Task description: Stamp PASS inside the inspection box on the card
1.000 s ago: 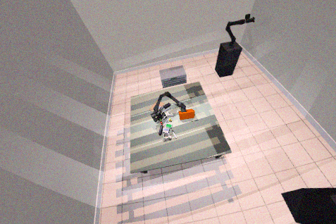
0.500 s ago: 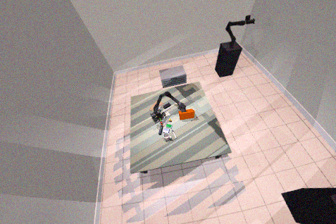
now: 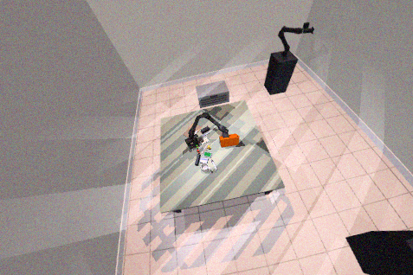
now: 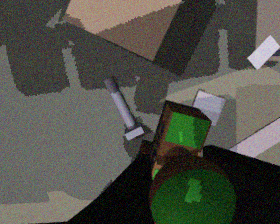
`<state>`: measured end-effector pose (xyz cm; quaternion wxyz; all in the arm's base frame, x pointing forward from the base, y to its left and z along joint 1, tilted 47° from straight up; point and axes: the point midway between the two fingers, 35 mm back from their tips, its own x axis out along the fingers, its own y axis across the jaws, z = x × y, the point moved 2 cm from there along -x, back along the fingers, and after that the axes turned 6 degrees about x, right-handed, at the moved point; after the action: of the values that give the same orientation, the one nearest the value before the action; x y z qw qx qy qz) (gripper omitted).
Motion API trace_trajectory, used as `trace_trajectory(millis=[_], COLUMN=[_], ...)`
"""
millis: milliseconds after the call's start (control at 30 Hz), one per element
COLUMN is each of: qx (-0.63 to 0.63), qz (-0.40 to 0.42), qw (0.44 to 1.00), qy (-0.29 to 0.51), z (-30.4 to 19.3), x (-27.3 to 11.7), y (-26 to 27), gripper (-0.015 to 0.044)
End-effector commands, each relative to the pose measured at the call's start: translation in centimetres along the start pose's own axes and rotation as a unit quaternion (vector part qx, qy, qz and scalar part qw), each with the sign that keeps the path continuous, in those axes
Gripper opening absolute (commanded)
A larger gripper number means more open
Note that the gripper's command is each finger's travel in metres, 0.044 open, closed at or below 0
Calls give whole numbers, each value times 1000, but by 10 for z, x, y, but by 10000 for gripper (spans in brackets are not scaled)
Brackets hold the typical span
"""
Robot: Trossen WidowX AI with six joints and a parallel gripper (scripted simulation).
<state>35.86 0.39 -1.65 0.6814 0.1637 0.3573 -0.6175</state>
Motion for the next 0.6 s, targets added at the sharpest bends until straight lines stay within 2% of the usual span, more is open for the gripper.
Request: trace_trajectory(millis=[0,567], qx=[1,1], qz=[0,1], qw=[1000,1000], qy=[2,2], z=[0,0], x=[-2,-11], y=[0,-1], gripper=[0,0])
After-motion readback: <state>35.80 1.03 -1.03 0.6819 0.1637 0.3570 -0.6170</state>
